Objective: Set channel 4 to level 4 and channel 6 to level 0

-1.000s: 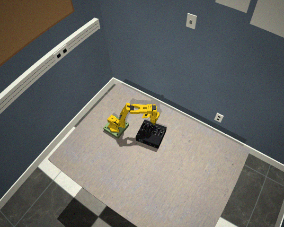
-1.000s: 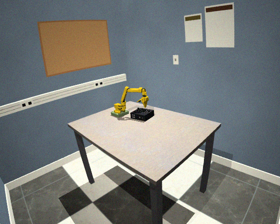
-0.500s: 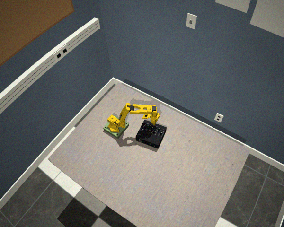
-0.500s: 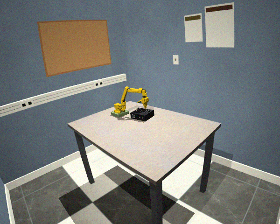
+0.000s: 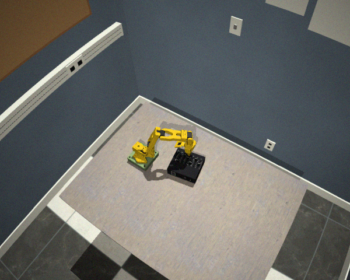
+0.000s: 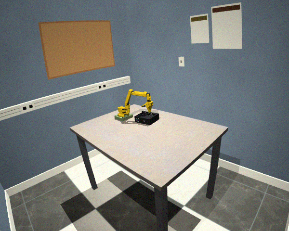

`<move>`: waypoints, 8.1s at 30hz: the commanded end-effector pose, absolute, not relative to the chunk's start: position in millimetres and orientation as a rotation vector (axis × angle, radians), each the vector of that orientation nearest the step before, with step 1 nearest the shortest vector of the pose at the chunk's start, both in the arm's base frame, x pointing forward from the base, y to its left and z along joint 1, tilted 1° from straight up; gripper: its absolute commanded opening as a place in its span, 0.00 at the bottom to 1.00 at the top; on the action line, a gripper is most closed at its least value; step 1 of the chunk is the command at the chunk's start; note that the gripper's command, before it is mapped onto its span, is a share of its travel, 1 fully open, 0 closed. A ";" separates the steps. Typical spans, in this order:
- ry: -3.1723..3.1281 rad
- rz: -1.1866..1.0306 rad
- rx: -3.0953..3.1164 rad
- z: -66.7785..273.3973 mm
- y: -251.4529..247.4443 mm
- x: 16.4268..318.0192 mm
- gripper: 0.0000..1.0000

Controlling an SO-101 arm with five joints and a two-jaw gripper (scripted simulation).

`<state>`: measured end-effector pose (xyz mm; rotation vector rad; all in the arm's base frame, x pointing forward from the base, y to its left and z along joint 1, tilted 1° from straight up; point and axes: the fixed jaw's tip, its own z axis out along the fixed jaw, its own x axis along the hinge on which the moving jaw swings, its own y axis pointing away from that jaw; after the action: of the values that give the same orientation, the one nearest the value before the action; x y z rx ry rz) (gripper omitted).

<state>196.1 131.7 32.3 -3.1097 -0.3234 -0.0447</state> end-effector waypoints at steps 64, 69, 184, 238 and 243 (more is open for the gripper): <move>-0.323 -0.016 -3.119 31.4 124.2 196.4 0.00; -0.323 -0.016 -3.119 31.7 123.6 196.7 0.00; -0.323 -0.016 -3.120 34.0 108.3 201.9 0.00; -0.323 -0.016 -3.120 31.0 113.2 199.4 0.00; -0.323 -0.016 -3.120 31.1 115.9 198.9 0.00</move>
<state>201.1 115.2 34.2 -3.1092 -0.3348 -0.0484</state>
